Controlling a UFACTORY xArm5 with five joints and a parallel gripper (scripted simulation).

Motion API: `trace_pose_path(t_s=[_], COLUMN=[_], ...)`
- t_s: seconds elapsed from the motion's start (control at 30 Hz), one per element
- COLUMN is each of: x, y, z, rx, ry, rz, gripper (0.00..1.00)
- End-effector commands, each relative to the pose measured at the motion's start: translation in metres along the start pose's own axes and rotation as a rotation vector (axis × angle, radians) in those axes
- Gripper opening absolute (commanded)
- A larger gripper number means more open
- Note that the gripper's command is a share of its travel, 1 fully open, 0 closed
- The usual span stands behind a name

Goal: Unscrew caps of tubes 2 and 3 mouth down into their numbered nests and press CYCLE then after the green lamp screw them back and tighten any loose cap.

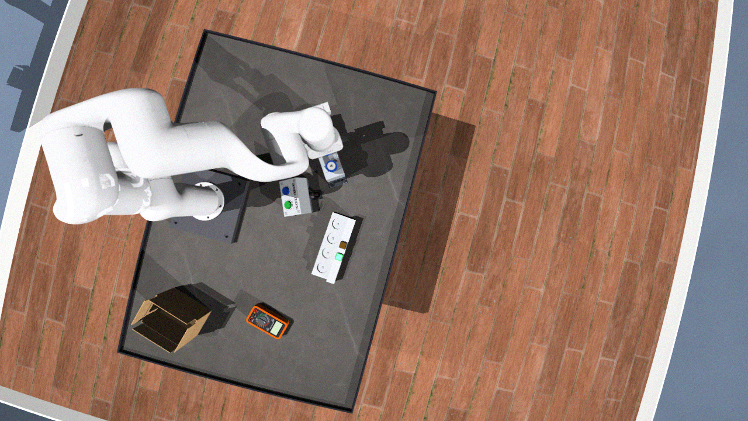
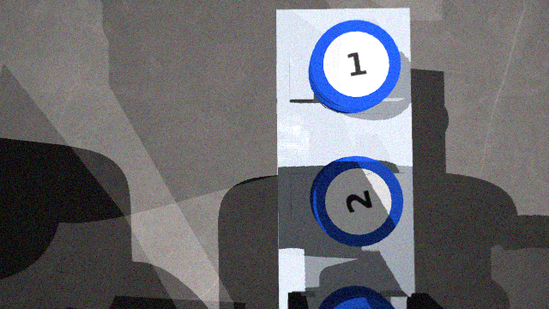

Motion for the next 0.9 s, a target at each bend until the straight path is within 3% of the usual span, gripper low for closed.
trace_pose_path(t_s=[0.0, 0.23, 0.4, 0.43, 0.87], x=[0.0009, 0.0011, 0.0012, 0.0012, 0.0012], y=[0.0012, 0.0012, 0.0013, 0.0013, 0.0013], z=[0.0007, 0.0006, 0.0005, 0.0005, 0.0005], rx=[-0.004, -0.003, -0.003, -0.003, -0.003], ry=[0.221, 0.407, 0.407, 0.407, 0.407], rz=[-0.013, -0.013, -0.013, -0.013, -0.013], gripper=[0.46, 0.46, 0.46, 0.0, 0.0])
Point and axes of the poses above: the point where the finger pads meet when closed, its own y axis back along the fingers, its own z axis across the jaws, x = y × z, the point moved 7 cm from there along y, back along the fingers, and after that the axes turned 4 degrees about -y, right-handed, at the moved point
